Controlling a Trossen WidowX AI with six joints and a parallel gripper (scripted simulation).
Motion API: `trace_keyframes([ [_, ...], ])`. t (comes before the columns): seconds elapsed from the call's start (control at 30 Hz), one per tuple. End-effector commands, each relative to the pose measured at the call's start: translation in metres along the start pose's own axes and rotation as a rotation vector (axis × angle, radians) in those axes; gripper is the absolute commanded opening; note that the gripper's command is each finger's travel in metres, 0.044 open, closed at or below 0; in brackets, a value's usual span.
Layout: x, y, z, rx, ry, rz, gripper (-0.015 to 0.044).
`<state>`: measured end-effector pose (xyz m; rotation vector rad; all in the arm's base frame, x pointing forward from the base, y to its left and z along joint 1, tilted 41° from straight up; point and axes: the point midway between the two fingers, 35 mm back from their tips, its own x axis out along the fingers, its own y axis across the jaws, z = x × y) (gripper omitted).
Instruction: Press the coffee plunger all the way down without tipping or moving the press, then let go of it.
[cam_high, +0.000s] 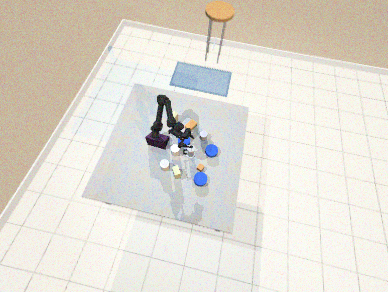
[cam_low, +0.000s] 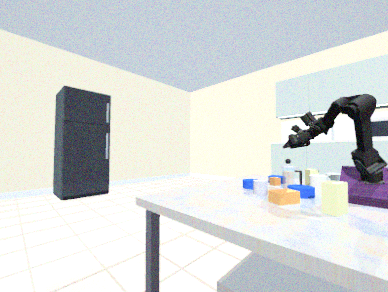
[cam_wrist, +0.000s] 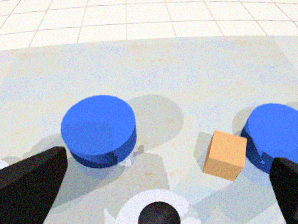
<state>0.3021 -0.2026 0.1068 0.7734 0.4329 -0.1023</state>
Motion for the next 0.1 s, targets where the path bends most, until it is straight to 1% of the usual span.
trace_keyframes([
  [0.0,-0.0015,0.0008,0.0008,-0.005,0.0,0.004,0.044],
  [0.07,-0.0015,0.0008,0.0008,-0.005,0.0,0.004,0.044],
])
